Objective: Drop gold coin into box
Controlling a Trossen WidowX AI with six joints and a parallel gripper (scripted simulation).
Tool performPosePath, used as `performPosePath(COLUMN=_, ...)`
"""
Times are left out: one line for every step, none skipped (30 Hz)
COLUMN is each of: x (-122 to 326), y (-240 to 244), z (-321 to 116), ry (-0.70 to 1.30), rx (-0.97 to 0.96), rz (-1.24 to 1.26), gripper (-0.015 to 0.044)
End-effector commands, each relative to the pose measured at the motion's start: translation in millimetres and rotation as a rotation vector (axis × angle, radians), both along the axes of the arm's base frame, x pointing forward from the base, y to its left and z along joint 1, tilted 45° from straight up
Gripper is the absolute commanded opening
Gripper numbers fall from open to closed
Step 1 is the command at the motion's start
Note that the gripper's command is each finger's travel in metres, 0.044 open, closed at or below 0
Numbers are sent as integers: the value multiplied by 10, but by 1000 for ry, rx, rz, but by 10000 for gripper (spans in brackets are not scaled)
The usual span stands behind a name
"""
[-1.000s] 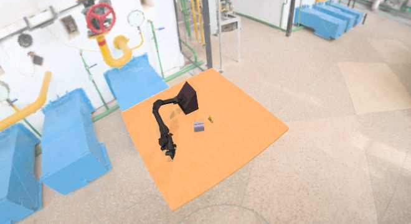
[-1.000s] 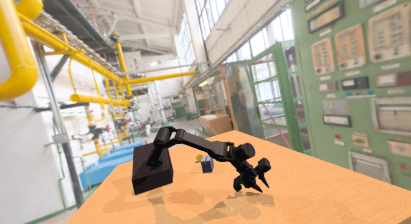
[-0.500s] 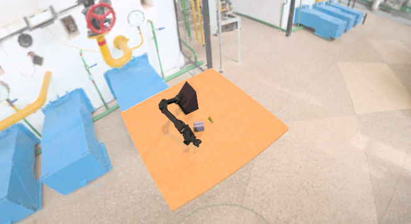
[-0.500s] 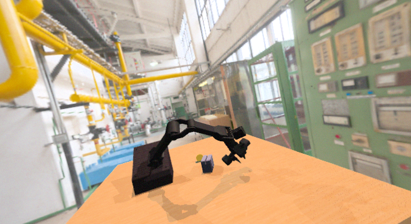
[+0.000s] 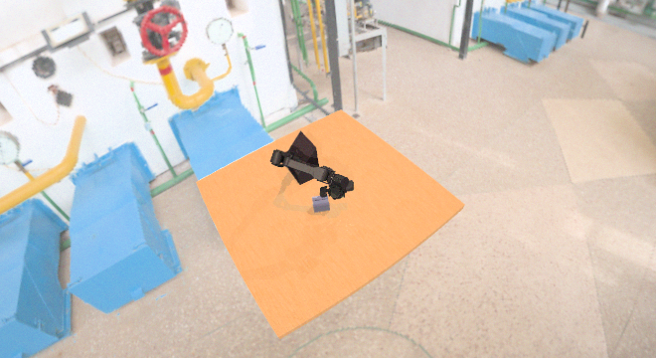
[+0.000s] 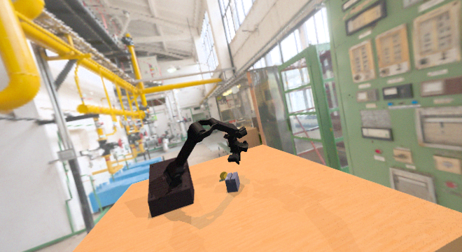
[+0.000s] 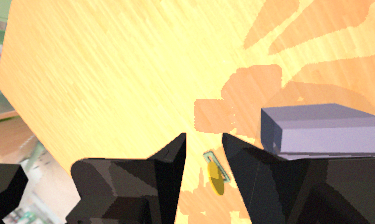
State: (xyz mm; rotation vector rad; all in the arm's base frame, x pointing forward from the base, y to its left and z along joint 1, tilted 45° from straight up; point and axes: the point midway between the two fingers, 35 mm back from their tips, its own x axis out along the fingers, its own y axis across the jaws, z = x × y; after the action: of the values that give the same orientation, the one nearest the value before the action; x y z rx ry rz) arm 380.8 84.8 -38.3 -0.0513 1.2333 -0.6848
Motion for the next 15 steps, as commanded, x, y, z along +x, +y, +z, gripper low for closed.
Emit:
performPosePath(x=-544, y=260, z=-182, ry=196, rx=-118, rz=170, gripper=161)
performPosePath(x=-692, y=318, z=-209, ry=246, rx=-154, rz=218, gripper=161)
performPosePath(x=-838, y=366, z=-229, ry=295, rx=-191, rz=266, gripper=161)
performPosePath(x=-981, y=405, z=-243, ry=343, rx=-229, rz=314, gripper=161)
performPosePath(x=-1094, y=431, z=-249, ry=381, rx=-262, rz=351, gripper=161)
performPosePath(x=-1161, y=444, z=-251, ry=403, rx=-282, rz=374, gripper=161)
performPosePath(x=-1158, y=454, z=-259, ry=405, rx=-284, rz=376, gripper=161)
performPosePath(x=-1154, y=470, z=-272, ry=409, rx=-287, rz=380, gripper=161)
performPosePath(x=-1152, y=476, z=-277, ry=410, rx=-288, rz=381, gripper=161)
performPosePath(x=-1152, y=476, z=-277, ry=410, rx=-288, rz=381, gripper=161)
performPosePath(x=-1152, y=476, z=-277, ry=410, rx=-288, rz=381, gripper=161)
performPosePath(x=-1152, y=476, z=-277, ry=410, rx=-288, rz=381, gripper=161)
performPosePath(x=-1149, y=457, z=-298, ry=410, rx=-288, rz=381, gripper=161)
performPosePath(x=-1141, y=399, z=-359, ry=410, rx=-289, rz=381, gripper=161)
performPosePath(x=-1132, y=310, z=-449, ry=410, rx=-289, rz=381, gripper=161)
